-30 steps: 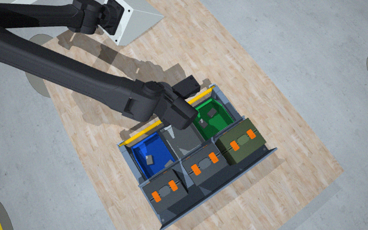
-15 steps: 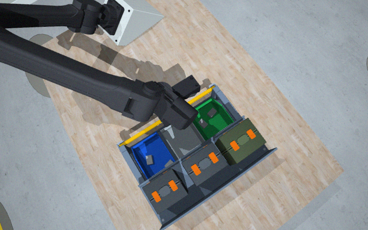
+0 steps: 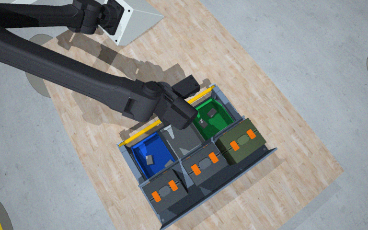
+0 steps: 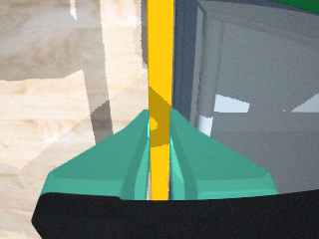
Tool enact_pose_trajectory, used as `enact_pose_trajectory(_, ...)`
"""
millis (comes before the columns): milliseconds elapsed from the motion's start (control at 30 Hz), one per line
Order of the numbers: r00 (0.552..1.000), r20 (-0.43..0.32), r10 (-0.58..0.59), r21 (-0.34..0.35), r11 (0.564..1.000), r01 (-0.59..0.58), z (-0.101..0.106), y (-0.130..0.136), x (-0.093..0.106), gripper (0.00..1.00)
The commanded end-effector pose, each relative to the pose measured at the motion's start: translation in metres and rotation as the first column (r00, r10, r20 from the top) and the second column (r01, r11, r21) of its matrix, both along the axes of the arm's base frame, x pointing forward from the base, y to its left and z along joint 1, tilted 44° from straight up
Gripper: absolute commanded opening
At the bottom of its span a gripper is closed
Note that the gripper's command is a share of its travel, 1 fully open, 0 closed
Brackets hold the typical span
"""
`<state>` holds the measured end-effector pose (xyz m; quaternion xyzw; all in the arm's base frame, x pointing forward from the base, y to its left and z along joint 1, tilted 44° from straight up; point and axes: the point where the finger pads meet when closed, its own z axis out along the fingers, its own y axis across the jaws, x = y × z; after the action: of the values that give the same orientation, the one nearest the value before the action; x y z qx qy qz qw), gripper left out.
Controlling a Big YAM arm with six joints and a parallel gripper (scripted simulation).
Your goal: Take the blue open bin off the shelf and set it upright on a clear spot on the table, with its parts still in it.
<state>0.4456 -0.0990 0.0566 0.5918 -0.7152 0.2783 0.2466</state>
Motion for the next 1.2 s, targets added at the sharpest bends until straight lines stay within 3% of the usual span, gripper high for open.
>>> enact_pose_trajectory(0, 0.998, 0.064, 0.021, 0.003, 1.000, -0.021, 0.027, 0.018, 0.020, 0.00)
enact_pose_trajectory(1167, 0.998, 0.065, 0.021, 0.005, 1.000, -0.021, 0.046, 0.036, 0.020, 0.00)
